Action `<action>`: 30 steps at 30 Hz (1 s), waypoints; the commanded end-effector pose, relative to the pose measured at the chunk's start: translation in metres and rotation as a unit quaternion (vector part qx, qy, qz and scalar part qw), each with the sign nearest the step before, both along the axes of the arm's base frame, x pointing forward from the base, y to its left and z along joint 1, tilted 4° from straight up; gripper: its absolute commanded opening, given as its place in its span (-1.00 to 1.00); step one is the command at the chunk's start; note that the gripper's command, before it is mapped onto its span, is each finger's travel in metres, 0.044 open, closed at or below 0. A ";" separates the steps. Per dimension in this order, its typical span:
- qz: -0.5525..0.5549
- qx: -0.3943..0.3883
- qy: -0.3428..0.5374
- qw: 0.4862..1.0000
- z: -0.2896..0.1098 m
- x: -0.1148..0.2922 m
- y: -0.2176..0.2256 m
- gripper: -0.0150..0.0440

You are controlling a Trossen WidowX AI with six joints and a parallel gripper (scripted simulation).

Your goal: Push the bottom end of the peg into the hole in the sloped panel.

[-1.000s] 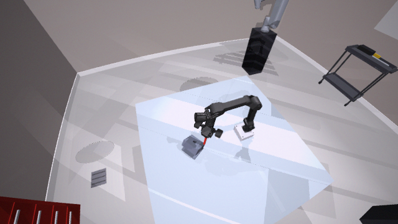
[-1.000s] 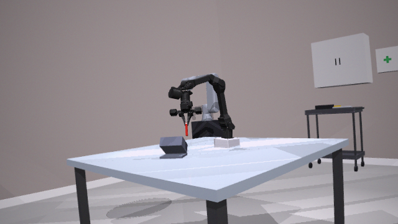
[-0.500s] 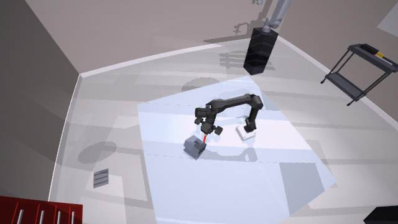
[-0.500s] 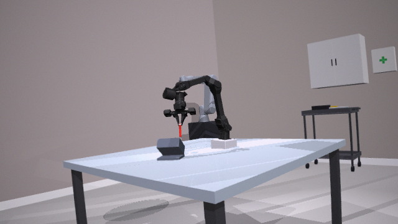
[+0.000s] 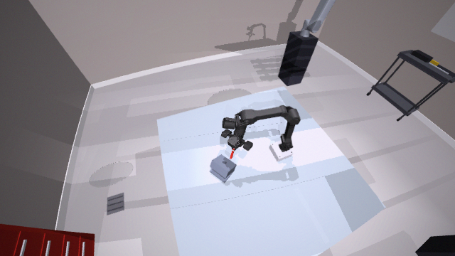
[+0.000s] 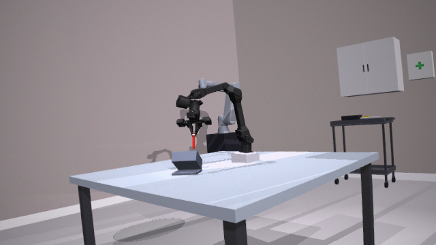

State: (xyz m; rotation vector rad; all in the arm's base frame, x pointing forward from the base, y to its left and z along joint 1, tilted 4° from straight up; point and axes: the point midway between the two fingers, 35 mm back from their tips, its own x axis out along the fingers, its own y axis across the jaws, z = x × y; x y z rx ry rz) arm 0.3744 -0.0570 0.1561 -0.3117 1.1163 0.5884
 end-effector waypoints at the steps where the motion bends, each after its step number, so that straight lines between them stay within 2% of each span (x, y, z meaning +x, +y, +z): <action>1: -0.006 0.004 -0.006 1.000 0.001 0.001 -0.007 -0.49; 30: -0.028 0.011 -0.018 0.999 -0.013 0.024 -0.009 -0.49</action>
